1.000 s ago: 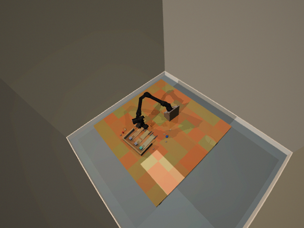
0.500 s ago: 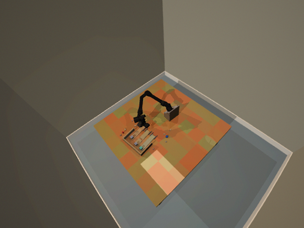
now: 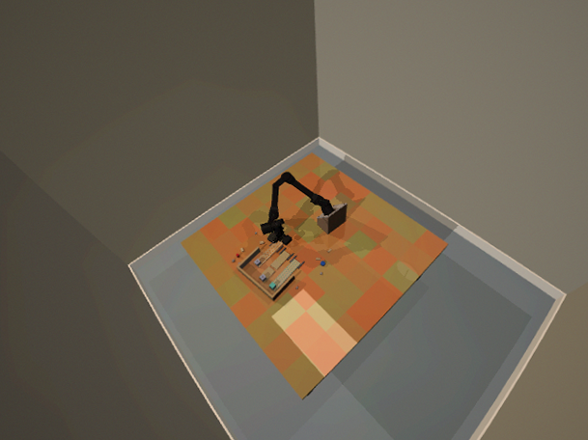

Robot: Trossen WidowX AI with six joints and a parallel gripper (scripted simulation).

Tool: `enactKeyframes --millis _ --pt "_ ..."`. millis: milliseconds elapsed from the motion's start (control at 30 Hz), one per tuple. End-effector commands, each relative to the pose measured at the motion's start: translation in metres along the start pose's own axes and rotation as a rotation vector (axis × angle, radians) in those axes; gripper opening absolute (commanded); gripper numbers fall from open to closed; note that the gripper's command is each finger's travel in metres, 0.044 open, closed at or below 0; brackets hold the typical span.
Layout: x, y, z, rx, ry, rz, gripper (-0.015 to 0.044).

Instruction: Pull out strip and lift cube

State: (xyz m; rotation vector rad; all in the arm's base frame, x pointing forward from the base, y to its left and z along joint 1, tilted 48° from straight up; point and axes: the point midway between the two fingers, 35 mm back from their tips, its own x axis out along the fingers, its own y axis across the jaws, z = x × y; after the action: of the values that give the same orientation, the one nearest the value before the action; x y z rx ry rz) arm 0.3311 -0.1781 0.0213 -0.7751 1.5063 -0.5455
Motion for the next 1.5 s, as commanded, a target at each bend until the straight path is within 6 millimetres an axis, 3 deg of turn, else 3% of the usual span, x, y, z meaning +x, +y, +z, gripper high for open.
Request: enactKeyframes --millis 0,1467 --pt "0.005 0.002 -0.011 -0.011 0.018 0.009 0.0000" --pt "0.004 0.002 -0.079 -0.014 0.021 0.009 0.0000"
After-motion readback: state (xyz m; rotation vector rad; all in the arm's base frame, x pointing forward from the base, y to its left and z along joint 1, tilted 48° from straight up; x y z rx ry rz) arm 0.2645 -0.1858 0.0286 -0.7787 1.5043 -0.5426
